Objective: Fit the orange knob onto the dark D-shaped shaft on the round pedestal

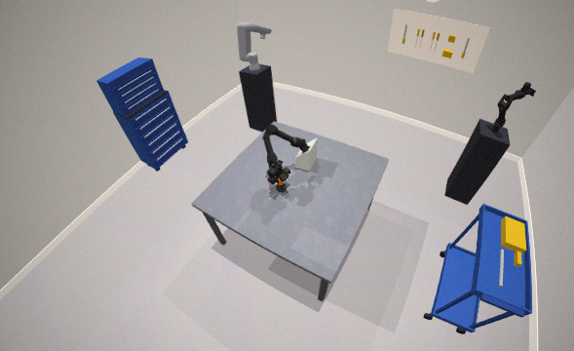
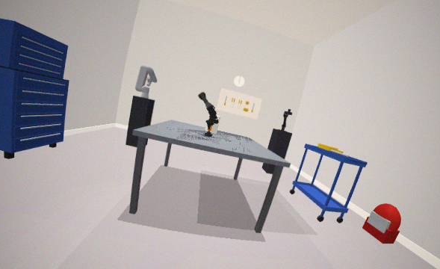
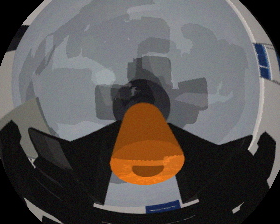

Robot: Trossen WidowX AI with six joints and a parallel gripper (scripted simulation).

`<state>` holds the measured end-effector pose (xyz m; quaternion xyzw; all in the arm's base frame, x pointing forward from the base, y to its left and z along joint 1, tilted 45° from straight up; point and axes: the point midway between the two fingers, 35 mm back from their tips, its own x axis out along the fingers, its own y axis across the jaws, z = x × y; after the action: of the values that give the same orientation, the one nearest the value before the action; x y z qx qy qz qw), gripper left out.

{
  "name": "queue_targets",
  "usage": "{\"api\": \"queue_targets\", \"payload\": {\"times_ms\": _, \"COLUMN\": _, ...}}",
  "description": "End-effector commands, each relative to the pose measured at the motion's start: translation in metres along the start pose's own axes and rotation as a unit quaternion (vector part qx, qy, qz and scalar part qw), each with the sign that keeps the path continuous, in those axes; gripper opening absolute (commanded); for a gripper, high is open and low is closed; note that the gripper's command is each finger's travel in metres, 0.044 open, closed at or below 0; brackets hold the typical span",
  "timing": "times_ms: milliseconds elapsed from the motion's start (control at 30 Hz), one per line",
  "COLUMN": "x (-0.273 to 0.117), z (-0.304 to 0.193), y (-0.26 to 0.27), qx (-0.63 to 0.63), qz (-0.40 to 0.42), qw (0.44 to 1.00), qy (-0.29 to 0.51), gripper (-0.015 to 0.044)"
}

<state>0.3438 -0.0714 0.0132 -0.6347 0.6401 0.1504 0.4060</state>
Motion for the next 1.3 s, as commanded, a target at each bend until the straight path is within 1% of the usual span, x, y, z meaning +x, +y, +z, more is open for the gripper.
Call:
{"api": "queue_targets", "payload": {"times_ms": 0, "x": -0.0015, "z": 0.0005, "y": 0.0004, "qx": 0.153, "qz": -0.001, "qw": 0.988, "qy": 0.0, "gripper": 0.0}}
{"api": "queue_targets", "payload": {"times_ms": 100, "x": -0.0019, "z": 0.0006, "y": 0.0006, "qx": 0.254, "qz": -0.001, "qw": 0.967, "qy": 0.0, "gripper": 0.0}}
{"api": "queue_targets", "payload": {"times_ms": 233, "x": -0.0021, "z": 0.0006, "y": 0.001, "qx": 0.385, "qz": 0.0, "qw": 0.923, "qy": 0.0, "gripper": 0.0}}
{"api": "queue_targets", "payload": {"times_ms": 433, "x": -0.0013, "z": 0.0004, "y": 0.0017, "qx": 0.568, "qz": 0.0, "qw": 0.823, "qy": 0.0, "gripper": 0.0}}
{"api": "queue_targets", "payload": {"times_ms": 500, "x": -0.0005, "z": 0.0002, "y": 0.0018, "qx": 0.605, "qz": 0.0, "qw": 0.796, "qy": 0.0, "gripper": 0.0}}
{"api": "queue_targets", "payload": {"times_ms": 1267, "x": 0.0019, "z": 0.0005, "y": 0.0008, "qx": 0.61, "qz": 0.0, "qw": 0.792, "qy": 0.0, "gripper": 0.0}}
